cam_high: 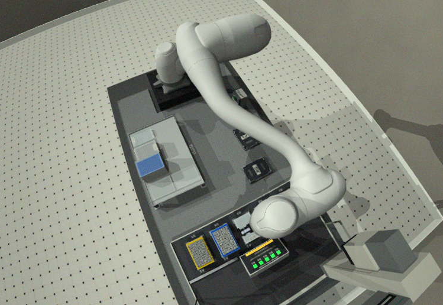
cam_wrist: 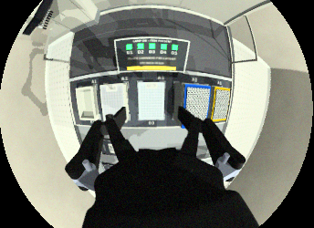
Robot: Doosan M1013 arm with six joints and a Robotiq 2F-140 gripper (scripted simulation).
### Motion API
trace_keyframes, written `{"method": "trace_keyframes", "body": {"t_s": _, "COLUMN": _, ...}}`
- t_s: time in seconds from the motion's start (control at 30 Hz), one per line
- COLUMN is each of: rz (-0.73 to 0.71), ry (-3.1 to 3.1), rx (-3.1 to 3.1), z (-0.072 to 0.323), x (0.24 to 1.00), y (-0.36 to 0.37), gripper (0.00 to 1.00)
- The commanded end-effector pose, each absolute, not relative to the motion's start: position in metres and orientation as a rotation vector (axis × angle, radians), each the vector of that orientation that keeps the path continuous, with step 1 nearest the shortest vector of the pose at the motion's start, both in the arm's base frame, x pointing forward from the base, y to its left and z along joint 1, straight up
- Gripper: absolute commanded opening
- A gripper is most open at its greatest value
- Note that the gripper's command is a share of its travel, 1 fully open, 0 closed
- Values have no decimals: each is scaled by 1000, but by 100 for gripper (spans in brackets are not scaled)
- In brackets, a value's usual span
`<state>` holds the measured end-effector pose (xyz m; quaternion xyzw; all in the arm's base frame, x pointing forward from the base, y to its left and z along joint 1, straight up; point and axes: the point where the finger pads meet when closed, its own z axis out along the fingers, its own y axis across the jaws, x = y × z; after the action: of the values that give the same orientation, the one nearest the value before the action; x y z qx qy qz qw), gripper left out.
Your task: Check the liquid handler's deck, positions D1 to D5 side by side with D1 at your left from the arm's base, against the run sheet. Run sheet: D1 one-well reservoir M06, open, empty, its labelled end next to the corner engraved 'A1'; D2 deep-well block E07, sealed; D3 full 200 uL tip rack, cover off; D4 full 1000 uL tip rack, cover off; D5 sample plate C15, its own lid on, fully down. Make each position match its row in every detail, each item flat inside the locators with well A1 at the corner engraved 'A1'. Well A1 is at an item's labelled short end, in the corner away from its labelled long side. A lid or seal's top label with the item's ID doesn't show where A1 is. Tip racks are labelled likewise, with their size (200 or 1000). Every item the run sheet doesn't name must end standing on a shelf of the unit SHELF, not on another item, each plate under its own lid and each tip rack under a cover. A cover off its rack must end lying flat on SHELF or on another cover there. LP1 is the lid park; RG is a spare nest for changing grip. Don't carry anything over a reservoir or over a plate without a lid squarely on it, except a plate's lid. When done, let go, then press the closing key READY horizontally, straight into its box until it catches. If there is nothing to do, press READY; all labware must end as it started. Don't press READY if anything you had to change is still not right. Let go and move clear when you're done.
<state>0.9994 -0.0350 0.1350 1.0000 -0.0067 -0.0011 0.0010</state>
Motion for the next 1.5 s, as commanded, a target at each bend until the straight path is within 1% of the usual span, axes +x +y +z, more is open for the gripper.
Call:
{"method": "trace_keyframes", "body": {"t_s": 0.0, "rz": 0, "ry": -21, "rx": 3140, "z": 137, "x": 1000, "y": -35, "gripper": 79}}
{"method": "trace_keyframes", "body": {"t_s": 1.0, "rz": 0, "ry": -21, "rx": 3140, "z": 137, "x": 1000, "y": -35, "gripper": 79}}
{"method": "trace_keyframes", "body": {"t_s": 1.47, "rz": 0, "ry": -21, "rx": 3140, "z": 136, "x": 1001, "y": 35, "gripper": 79}}
